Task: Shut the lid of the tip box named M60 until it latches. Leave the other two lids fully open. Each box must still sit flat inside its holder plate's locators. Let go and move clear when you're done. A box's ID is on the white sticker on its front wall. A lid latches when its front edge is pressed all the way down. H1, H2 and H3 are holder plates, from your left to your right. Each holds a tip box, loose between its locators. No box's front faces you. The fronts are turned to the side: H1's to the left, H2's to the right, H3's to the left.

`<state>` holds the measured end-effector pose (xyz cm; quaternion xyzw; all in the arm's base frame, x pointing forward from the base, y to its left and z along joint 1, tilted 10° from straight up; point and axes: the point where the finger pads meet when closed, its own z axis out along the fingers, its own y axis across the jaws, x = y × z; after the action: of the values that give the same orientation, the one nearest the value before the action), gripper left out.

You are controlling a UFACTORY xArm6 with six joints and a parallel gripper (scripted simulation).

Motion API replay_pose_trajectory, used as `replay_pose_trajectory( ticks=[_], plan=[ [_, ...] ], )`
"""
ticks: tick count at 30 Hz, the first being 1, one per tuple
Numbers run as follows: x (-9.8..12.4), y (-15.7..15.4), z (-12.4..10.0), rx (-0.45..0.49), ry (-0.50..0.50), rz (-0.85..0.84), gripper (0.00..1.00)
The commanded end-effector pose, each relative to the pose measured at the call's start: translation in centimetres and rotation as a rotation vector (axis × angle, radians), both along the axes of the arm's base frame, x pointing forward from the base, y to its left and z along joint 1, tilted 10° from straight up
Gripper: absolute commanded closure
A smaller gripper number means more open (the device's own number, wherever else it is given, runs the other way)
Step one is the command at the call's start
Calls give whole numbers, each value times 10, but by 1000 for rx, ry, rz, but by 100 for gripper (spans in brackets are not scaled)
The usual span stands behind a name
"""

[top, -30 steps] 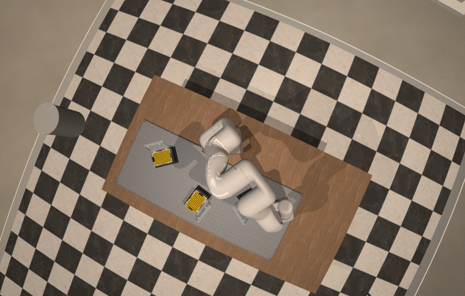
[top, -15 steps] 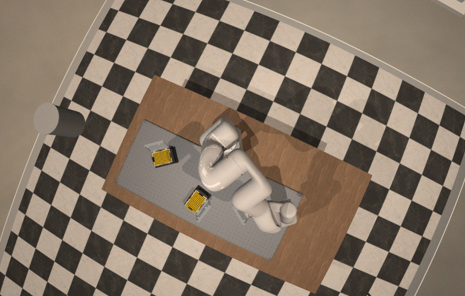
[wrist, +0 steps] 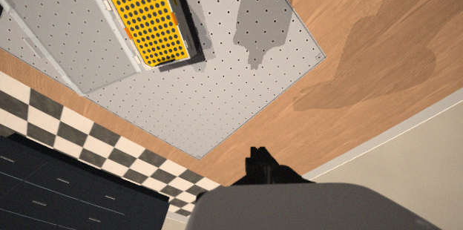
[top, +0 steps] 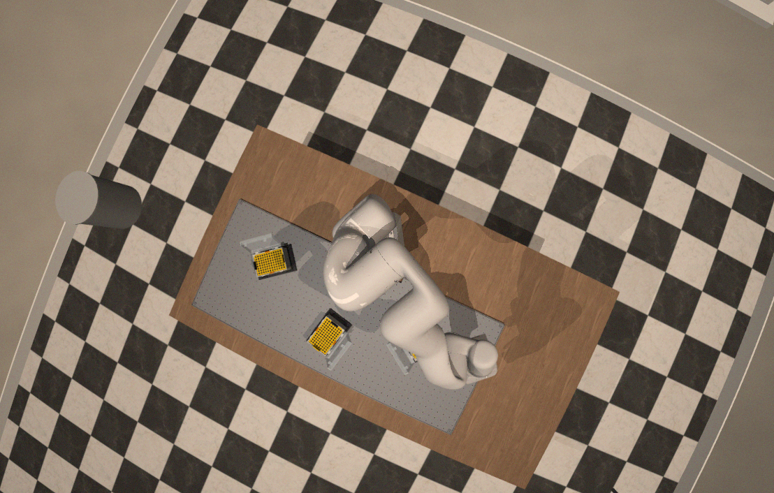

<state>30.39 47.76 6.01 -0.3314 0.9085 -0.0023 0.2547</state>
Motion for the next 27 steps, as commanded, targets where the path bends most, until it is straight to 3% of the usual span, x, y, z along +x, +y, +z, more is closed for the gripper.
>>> replay_pose_trajectory(
  ticks=[1, 3, 27],
  plan=[
    [1, 2, 3, -71, 50, 111, 100],
    [1, 2, 3, -71, 50, 111, 100],
    [1, 2, 3, -447, 297, 689, 100]
  ],
)
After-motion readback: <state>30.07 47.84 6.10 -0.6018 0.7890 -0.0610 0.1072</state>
